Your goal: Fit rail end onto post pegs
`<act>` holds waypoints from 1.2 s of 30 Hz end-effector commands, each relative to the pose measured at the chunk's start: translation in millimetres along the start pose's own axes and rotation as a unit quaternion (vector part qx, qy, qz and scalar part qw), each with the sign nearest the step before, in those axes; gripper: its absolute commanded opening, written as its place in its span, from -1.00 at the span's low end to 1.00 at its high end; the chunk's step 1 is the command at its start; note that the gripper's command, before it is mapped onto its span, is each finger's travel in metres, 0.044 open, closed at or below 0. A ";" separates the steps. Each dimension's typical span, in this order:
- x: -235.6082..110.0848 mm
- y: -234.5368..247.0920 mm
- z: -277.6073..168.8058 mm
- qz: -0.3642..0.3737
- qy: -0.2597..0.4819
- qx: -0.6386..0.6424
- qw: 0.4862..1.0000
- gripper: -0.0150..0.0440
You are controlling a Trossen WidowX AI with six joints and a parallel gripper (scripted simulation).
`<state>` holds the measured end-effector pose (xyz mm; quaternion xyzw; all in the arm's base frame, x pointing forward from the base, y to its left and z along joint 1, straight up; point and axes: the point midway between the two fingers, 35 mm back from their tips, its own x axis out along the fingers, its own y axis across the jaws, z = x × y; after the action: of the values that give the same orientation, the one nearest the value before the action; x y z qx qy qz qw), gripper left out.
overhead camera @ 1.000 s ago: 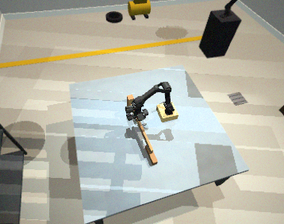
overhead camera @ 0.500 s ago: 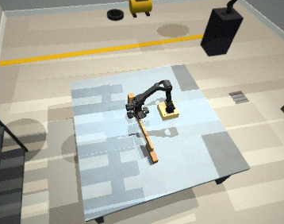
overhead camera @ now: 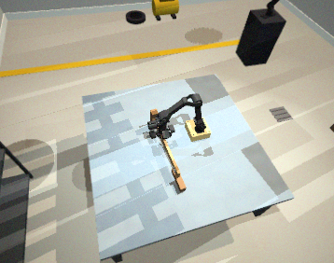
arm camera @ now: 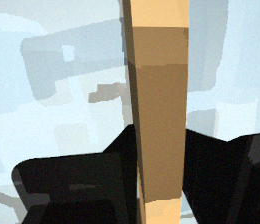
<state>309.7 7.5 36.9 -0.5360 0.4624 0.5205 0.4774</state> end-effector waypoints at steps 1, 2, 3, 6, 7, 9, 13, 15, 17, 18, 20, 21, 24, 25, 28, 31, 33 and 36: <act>-1.4 -0.4 -1.9 -0.001 0.000 -0.001 1.000 -0.49; -1.5 -0.4 -2.2 -0.001 0.000 -0.001 1.000 -0.49; -1.6 -0.4 -2.4 -0.001 0.000 -0.001 1.000 -0.49; -2.0 -0.4 -3.3 -0.001 0.000 -0.001 1.000 -0.49; -2.1 -0.4 -3.6 -0.001 0.000 -0.001 1.000 -0.49; -2.4 -0.5 -4.2 -0.001 0.000 -0.001 1.000 -0.49; -2.9 -0.6 -5.3 -0.001 0.000 -0.001 1.000 -0.49; -3.1 -0.7 -5.9 -0.001 0.000 -0.001 1.000 -0.49; -3.3 -0.9 -6.5 -0.001 0.000 -0.001 1.000 -0.49; -3.4 -0.9 -6.8 -0.001 0.000 -0.001 1.000 -0.49; -3.5 -1.0 -7.4 -0.001 0.000 -0.001 1.000 -0.49; -3.5 -1.1 -7.7 -0.001 0.000 -0.001 1.000 -0.49; -3.5 -1.3 -8.6 -0.001 0.000 -0.001 1.000 -0.49; -3.5 -1.4 -8.9 -0.001 0.000 -0.001 1.000 -0.49; -3.3 -1.6 -9.8 -0.001 0.000 -0.001 1.000 -0.49; -3.0 -1.8 -10.7 -0.001 0.000 -0.001 1.000 -0.49; -2.8 -1.9 -11.3 -0.001 0.000 -0.001 1.000 -0.49; -2.4 -2.1 -12.1 -0.001 0.000 -0.001 1.000 -0.49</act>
<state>310.7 -3.0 38.2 -0.5352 0.4640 0.5216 0.4756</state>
